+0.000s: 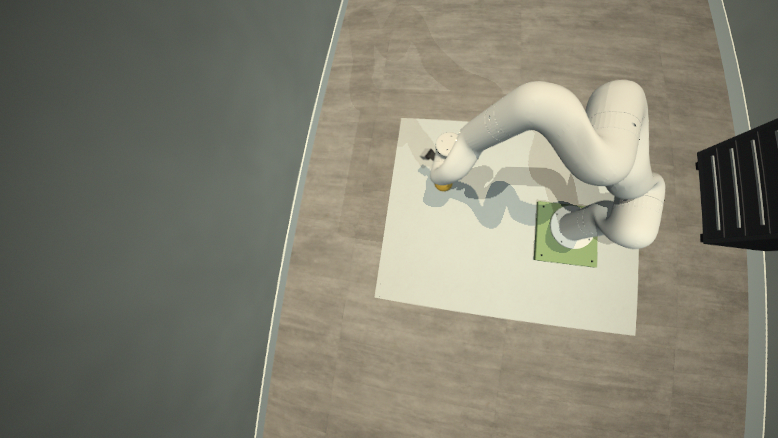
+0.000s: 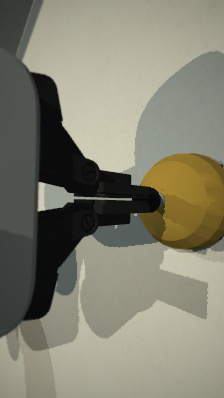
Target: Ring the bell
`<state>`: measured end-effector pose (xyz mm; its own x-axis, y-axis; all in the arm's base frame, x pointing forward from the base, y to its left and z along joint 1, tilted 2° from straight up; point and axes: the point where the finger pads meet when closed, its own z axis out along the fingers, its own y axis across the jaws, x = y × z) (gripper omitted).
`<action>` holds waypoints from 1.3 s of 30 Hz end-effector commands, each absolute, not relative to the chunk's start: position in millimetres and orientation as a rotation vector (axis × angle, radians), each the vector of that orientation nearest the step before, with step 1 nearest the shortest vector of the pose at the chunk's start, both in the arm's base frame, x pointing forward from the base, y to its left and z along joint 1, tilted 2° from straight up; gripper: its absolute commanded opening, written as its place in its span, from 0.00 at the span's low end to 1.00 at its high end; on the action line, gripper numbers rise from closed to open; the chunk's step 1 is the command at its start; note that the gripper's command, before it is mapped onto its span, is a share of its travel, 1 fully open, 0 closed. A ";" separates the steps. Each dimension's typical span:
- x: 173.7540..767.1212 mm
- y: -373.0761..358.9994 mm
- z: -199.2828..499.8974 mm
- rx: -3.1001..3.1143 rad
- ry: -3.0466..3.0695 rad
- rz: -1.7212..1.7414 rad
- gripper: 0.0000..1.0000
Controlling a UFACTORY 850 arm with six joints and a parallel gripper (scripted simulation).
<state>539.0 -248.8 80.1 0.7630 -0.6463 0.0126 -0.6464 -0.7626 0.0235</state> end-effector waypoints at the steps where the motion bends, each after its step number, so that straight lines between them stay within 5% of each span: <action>1: 539.8 -249.2 79.8 2.925 -1.073 0.009 0.00; 39: 539.8 -249.5 69.7 2.925 -1.073 0.009 0.00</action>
<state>538.8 -249.1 68.9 0.7630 -0.6463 0.0123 -0.6464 -0.7626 0.0236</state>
